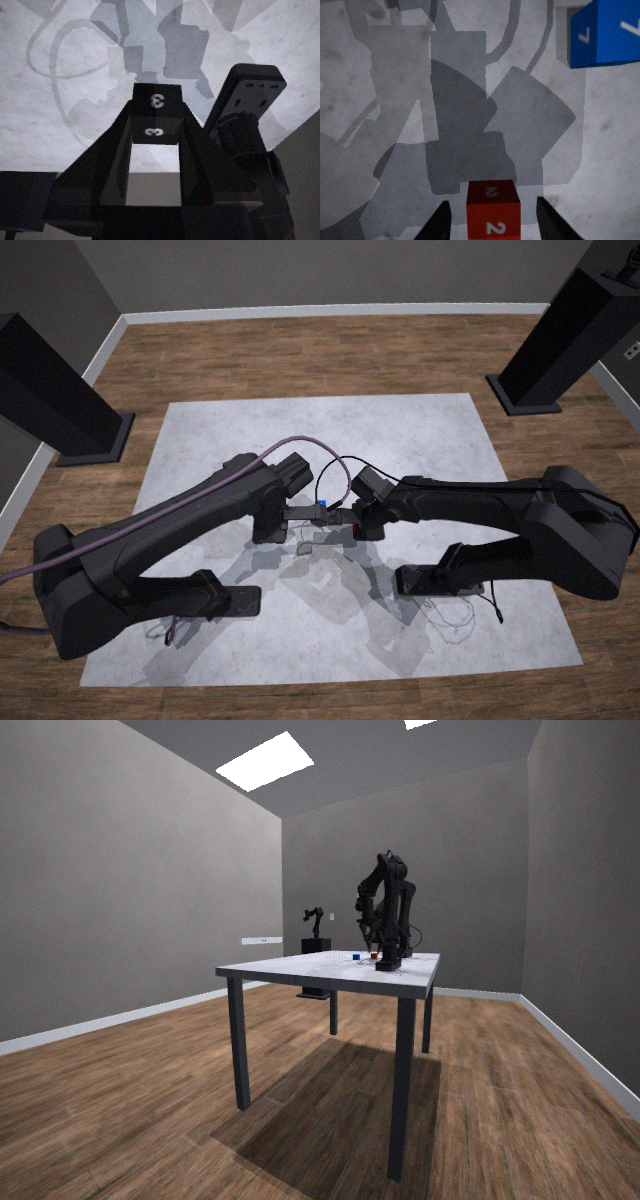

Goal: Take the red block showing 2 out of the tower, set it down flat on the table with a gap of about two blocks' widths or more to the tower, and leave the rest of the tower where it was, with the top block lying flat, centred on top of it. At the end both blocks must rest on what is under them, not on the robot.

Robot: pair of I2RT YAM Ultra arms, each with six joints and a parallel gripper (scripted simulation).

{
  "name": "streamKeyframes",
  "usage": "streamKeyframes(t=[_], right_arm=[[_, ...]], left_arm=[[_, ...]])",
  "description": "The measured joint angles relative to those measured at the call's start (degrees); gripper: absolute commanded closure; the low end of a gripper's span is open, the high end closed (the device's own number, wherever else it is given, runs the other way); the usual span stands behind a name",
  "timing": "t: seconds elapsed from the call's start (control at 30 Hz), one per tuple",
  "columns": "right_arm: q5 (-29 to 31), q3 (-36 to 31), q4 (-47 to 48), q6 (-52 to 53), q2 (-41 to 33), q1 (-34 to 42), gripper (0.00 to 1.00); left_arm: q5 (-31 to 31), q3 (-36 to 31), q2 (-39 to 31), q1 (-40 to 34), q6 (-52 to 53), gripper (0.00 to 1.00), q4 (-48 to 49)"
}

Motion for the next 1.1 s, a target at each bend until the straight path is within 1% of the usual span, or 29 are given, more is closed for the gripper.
streamKeyframes(t=[0.17, 0.3, 0.57, 0.93, 1.1], right_arm=[[0.0, 0.0, -1.8, 0.0, -1.5, 0.0, 0.44], [-0.1, 0.6, -4.2, 0.0, -3.0, -0.3, 0.0], [-0.1, 5.0, -12.5, -1.2, -8.7, -2.1, 0.0], [-0.1, 5.9, -16.8, -2.8, -8.3, -3.6, 0.0], [0.9, 7.6, -18.4, -0.9, -8.4, -7.7, 0.0]], left_arm=[[0.0, 0.0, 0.0, 0.0, 0.0, 0.73, 0.0], [0.0, 0.0, 0.0, 0.0, 0.0, 0.73, 0.0], [0.0, 0.0, 0.0, 0.0, 0.0, 0.73, 0.0], [0.0, 0.0, 0.0, 0.0, 0.0, 0.73, 0.0], [0.0, 0.0, 0.0, 0.0, 0.0, 0.73, 0.0]])
